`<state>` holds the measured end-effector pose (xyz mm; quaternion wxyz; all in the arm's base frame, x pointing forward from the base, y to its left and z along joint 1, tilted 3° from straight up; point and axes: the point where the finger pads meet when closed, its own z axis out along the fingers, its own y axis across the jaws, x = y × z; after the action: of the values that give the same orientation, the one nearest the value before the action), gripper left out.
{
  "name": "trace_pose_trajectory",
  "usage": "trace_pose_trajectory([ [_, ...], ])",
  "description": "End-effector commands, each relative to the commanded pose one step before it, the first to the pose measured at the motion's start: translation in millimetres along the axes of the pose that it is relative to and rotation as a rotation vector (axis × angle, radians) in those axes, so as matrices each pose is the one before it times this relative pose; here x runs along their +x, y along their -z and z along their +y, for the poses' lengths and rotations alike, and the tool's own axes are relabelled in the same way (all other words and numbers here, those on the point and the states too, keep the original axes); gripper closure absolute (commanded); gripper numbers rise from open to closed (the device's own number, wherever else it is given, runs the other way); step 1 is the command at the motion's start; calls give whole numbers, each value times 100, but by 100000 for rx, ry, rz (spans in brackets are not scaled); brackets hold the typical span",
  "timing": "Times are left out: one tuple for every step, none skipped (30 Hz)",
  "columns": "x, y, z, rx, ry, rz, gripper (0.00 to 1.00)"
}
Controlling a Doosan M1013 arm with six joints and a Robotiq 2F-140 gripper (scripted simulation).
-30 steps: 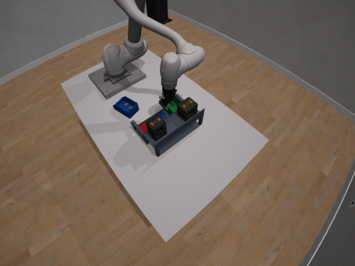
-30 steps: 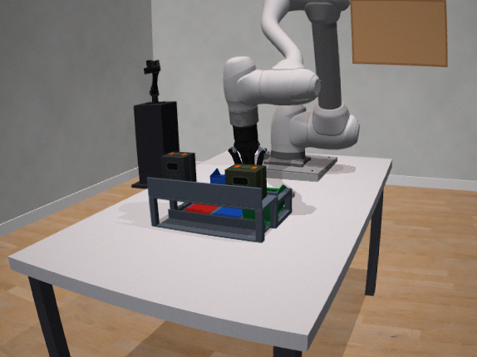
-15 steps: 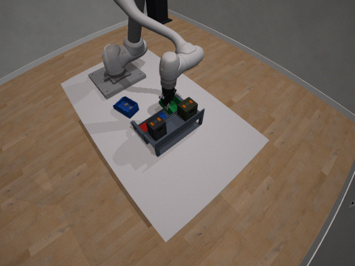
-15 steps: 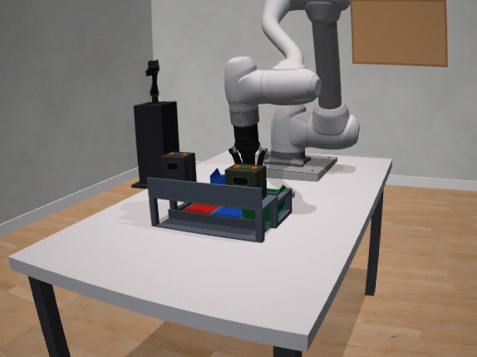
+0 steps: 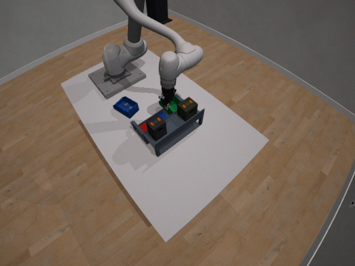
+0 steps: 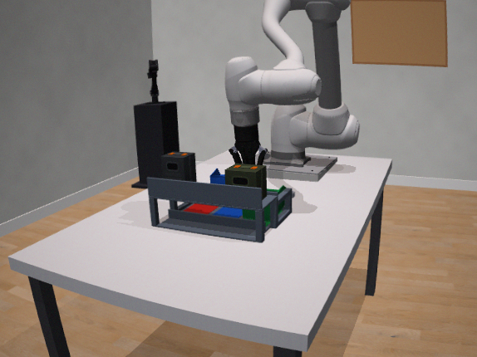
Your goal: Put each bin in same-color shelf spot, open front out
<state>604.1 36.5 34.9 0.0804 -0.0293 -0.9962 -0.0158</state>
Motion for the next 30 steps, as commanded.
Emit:
trace_pose_trajectory([
  [2,13,4,-21,5,-15,90],
  [0,0,0,0,0,0,90],
  [0,0,0,0,0,0,90],
  [0,0,0,0,0,0,90],
  [0,0,0,0,0,0,90],
  [0,0,0,0,0,0,90],
  [0,0,0,0,0,0,90],
  [0,0,0,0,0,0,90],
  [0,0,0,0,0,0,90],
  [0,0,0,0,0,0,90],
  [0,0,0,0,0,0,85],
  [0,0,0,0,0,0,85],
  [0,0,0,0,0,0,85],
  [0,0,0,0,0,0,85],
  [0,0,0,0,0,0,85],
  [0,0,0,0,0,0,85],
  [0,0,0,0,0,0,85],
  [0,0,0,0,0,0,85],
  [0,0,0,0,0,0,85],
  [0,0,0,0,0,0,85],
  [0,0,0,0,0,0,85],
  [0,0,0,0,0,0,85],
  [0,0,0,0,0,0,85],
  [0,0,0,0,0,0,85],
  [0,0,0,0,0,0,85],
  [0,0,0,0,0,0,85],
  [0,0,0,0,0,0,85],
  [0,0,0,0,0,0,85],
  [0,0,0,0,0,0,85],
  [0,0,0,0,0,0,85],
])
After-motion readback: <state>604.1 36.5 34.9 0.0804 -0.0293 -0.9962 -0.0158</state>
